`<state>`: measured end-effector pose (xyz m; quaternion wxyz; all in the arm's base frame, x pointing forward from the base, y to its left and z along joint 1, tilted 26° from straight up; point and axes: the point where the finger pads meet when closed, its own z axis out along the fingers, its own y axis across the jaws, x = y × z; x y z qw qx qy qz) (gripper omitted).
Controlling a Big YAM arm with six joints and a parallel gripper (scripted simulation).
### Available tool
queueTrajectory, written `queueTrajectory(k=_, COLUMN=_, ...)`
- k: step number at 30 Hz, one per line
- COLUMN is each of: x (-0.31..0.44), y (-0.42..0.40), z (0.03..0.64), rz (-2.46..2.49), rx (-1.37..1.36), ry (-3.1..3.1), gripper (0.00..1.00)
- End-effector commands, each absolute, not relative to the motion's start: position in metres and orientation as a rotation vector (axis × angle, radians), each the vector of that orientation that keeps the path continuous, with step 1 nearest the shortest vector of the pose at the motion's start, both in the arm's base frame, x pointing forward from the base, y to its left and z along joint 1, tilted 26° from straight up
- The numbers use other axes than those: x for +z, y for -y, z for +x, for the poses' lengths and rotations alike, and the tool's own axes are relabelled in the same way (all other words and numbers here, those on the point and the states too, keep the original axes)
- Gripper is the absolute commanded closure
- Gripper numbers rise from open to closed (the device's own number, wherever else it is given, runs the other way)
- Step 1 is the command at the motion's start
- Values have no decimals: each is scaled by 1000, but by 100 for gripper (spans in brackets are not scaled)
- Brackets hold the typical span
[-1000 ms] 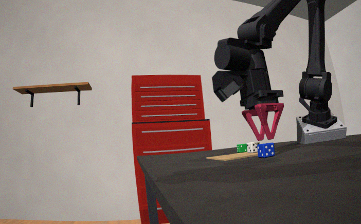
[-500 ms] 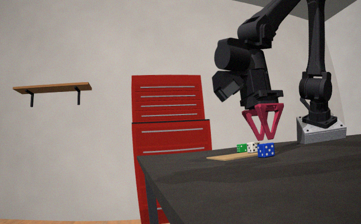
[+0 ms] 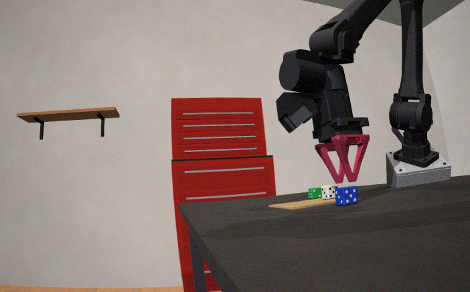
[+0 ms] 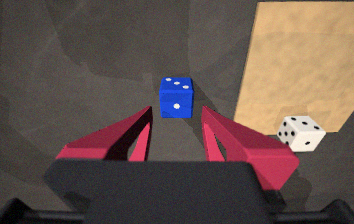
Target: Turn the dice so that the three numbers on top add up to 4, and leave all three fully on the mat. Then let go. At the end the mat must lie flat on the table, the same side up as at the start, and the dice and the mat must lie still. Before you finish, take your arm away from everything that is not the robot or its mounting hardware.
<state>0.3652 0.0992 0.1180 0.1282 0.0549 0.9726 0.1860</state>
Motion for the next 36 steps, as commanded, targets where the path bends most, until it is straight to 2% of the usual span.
queueTrajectory(k=1, x=136, y=-99, z=380, rz=154, rx=540, ry=-2781, gripper=55)
queueTrajectory(k=25, x=136, y=-99, z=380, rz=154, rx=540, ry=-2782, gripper=55)
queueTrajectory(k=36, x=105, y=-107, z=373, rz=160, rx=539, ry=-2821, gripper=55)
